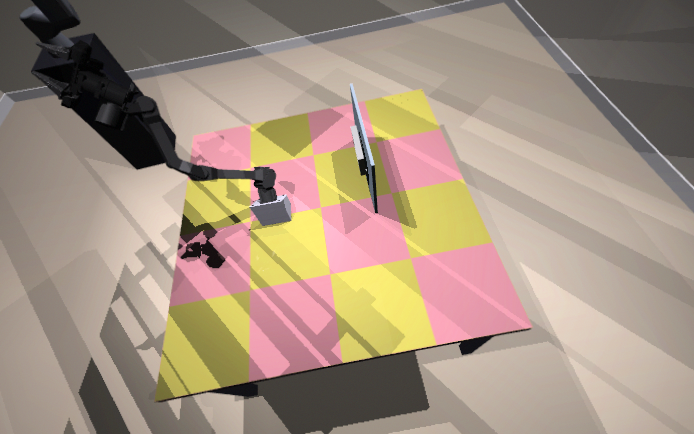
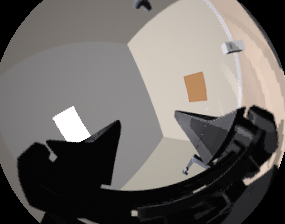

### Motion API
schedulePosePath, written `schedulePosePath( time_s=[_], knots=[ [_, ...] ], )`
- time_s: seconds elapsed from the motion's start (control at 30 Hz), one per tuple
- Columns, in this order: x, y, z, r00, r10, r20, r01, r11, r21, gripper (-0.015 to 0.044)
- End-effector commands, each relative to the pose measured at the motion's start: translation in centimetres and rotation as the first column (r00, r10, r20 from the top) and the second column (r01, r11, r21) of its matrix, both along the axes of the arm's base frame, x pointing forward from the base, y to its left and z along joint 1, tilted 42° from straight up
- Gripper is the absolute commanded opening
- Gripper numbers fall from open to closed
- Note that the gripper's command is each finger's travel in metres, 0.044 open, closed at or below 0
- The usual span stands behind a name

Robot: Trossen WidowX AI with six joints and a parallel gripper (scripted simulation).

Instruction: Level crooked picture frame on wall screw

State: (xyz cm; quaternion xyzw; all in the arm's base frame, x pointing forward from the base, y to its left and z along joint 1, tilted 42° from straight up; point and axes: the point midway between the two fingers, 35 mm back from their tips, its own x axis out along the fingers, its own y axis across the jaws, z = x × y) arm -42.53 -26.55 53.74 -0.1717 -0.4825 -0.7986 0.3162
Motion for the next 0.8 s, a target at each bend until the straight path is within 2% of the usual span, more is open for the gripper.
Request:
schedulePosePath(
  time_s=[0.0,0.13,0.2,0.4,0.57,0.77],
  knots=[
    [0.1,0.2,0.2,1.0,0.005,-0.001,-0.005,1.0,-0.013,0.0374],
    [2.8,4.4,3.4,0.992,0.115,-0.05,-0.124,0.959,-0.255,0.0269],
    [4.6,6.9,5.1,0.978,0.184,-0.102,-0.21,0.901,-0.381,0.026],
    [9.8,12.5,8.3,0.898,0.339,-0.279,-0.439,0.684,-0.583,0.026],
    [14.9,16.7,10.0,0.77,0.442,-0.461,-0.634,0.443,-0.634,0.026],
    [20.6,20.5,10.9,0.575,0.512,-0.638,-0.798,0.178,-0.576,0.026]
  ],
)
